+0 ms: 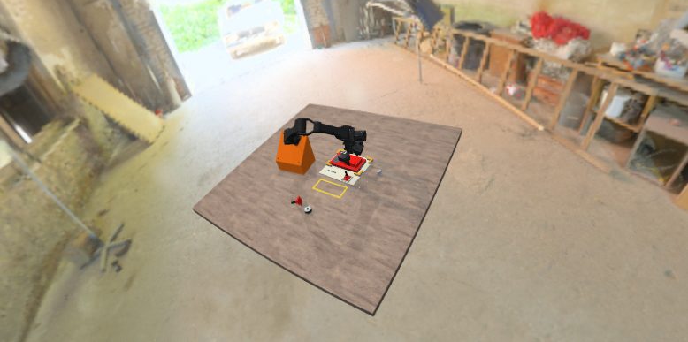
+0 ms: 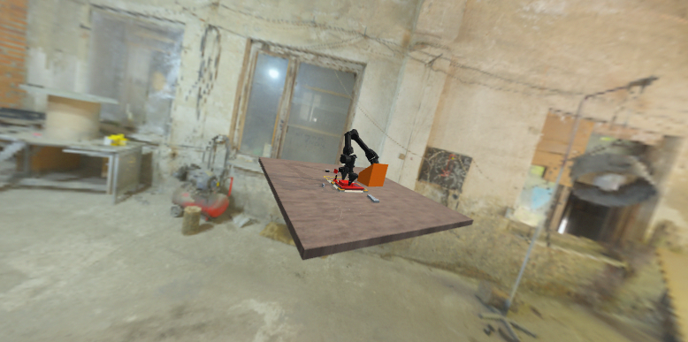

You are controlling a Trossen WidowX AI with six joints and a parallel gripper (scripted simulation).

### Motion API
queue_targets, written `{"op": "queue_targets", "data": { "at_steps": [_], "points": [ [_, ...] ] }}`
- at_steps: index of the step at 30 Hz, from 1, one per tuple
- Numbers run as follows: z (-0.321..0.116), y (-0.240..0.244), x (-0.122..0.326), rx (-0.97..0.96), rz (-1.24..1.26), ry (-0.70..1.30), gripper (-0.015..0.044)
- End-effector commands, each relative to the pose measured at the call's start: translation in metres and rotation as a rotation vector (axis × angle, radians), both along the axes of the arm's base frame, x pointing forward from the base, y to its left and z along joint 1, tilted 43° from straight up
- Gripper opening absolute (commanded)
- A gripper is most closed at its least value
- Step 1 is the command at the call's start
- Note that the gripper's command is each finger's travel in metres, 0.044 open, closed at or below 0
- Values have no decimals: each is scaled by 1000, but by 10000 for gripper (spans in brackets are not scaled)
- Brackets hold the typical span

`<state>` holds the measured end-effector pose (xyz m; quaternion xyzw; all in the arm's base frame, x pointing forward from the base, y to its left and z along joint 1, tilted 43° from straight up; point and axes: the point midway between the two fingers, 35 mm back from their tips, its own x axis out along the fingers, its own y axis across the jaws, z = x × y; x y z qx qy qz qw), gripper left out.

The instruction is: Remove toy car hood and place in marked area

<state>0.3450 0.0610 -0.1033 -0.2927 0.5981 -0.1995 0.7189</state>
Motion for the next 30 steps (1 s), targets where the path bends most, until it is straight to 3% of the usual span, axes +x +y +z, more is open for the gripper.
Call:
{"op": "queue_targets", "data": {
  "at_steps": [1,6,9,19,30],
  "points": [
    [-2,-3,-1,-8,1,4,440],
    [-4,-5,-1,-8,1,4,440],
    [-2,-2,1,0,0,0,361],
    [-2,-2,1,0,0,0,295],
    [2,2,0,0,0,0,6]
  ]
}}
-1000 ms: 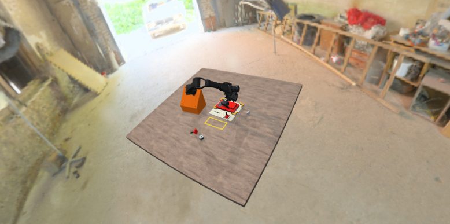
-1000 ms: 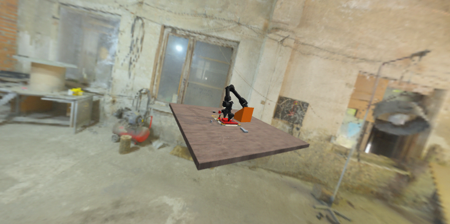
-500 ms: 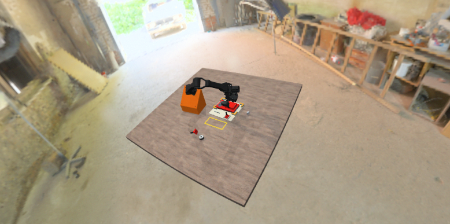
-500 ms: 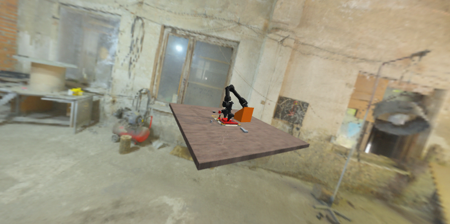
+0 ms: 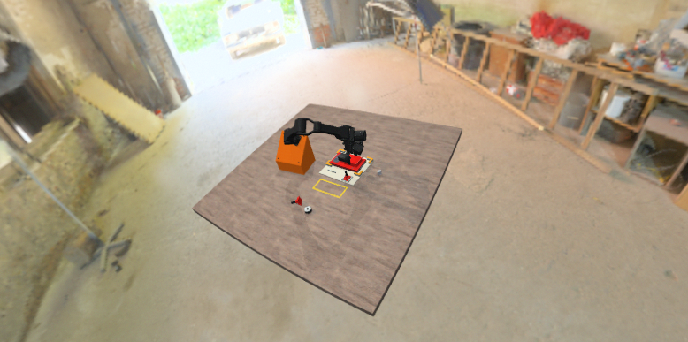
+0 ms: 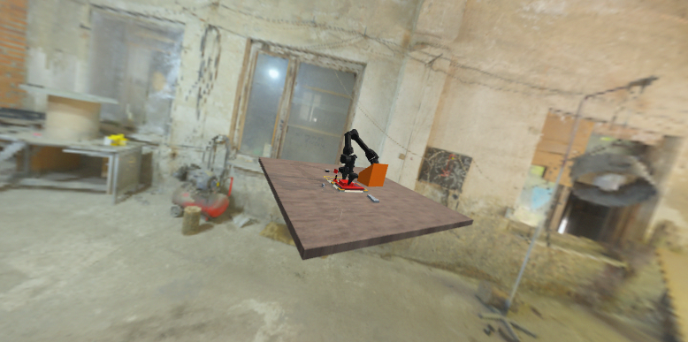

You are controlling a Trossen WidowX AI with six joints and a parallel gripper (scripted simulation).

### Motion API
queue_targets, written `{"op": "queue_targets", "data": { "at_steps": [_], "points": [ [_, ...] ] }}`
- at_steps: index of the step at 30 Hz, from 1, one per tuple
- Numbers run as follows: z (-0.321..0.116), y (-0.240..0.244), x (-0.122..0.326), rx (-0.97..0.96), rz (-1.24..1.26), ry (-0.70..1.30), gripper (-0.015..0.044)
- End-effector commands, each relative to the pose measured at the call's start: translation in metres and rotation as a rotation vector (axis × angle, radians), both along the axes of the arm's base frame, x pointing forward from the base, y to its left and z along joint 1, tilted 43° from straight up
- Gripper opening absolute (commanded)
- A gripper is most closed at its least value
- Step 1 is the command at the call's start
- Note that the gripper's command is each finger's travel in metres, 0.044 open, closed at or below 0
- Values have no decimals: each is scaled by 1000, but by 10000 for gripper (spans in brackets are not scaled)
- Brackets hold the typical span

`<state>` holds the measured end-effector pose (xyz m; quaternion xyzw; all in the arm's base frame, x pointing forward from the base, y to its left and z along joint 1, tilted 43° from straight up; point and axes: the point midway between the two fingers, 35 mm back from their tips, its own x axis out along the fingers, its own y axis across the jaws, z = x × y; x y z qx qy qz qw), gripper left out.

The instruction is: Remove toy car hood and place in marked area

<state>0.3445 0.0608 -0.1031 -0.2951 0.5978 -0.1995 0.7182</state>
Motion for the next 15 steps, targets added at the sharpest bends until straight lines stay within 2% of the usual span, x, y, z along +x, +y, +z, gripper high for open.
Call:
{"op": "queue_targets", "data": {
  "at_steps": [1,15],
  "points": [
    [2,2,0,4,-3,-1,0],
    [9,8,-2,4,-2,-1,0]
  ]
}}
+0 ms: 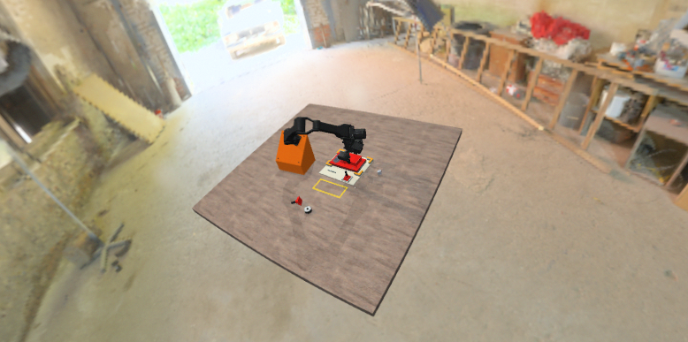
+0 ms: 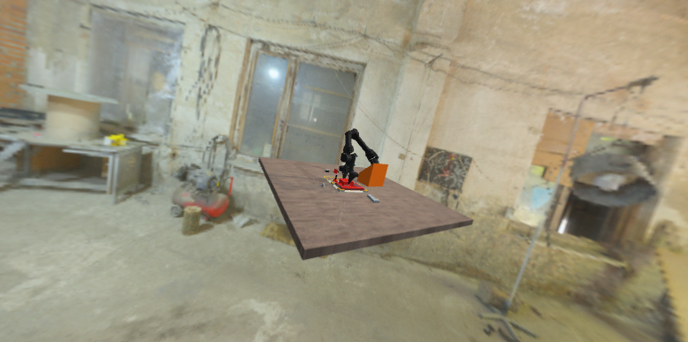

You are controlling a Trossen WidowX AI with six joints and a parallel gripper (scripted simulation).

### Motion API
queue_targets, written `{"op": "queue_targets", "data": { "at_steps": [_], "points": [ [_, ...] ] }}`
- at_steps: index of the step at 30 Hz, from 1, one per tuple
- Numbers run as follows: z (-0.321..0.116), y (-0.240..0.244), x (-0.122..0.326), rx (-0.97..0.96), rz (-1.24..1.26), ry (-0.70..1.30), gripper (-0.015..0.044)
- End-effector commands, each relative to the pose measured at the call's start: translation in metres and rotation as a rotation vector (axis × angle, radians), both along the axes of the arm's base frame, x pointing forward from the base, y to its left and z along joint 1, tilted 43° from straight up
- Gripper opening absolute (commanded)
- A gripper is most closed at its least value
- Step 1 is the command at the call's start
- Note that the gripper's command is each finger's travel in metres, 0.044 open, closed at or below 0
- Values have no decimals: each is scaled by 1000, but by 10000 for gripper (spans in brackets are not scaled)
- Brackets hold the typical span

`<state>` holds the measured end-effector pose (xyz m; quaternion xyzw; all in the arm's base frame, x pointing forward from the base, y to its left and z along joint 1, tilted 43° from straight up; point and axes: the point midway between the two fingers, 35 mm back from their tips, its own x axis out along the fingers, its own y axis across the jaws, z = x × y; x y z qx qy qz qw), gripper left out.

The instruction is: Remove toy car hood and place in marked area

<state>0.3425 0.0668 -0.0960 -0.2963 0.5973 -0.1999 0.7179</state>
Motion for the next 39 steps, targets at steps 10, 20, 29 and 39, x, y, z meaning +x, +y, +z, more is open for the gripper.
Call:
{"op": "queue_targets", "data": {
  "at_steps": [10,20,29,39],
  "points": [
    [7,6,-1,6,-3,-1,0],
    [14,13,-3,6,-3,-1,0],
    [44,39,-11,7,-3,-1,0],
    [60,17,-5,9,4,5,0]
  ]
}}
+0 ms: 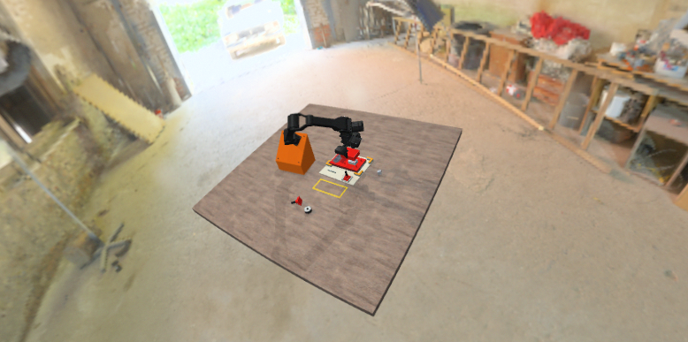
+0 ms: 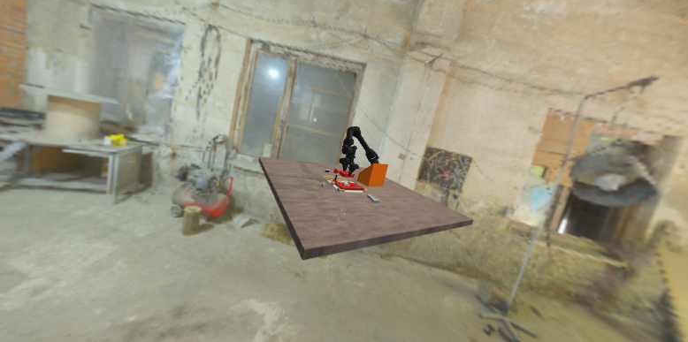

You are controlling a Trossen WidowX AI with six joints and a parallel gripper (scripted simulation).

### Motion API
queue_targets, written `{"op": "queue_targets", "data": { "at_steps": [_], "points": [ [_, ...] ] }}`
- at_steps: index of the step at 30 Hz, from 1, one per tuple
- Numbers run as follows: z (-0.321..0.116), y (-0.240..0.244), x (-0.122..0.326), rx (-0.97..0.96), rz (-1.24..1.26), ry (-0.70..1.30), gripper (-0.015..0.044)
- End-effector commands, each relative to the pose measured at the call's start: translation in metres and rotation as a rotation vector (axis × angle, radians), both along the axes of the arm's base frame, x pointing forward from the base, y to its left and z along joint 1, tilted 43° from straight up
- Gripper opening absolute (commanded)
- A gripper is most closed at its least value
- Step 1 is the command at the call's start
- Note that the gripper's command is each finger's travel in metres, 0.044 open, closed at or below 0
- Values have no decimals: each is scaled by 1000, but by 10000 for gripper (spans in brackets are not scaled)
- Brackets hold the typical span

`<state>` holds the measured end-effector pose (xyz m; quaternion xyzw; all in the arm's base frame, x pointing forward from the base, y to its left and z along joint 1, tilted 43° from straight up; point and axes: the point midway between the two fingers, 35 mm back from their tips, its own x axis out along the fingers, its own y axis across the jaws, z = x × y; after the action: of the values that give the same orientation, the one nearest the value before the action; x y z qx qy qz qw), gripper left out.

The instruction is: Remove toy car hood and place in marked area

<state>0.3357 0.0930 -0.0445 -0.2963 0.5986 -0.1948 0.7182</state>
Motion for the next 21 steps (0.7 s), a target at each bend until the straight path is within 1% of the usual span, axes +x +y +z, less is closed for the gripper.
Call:
{"op": "queue_targets", "data": {
  "at_steps": [1,21],
  "points": [
    [11,-12,2,3,-2,1,0],
    [71,-76,6,13,-4,3,0]
  ]
}}
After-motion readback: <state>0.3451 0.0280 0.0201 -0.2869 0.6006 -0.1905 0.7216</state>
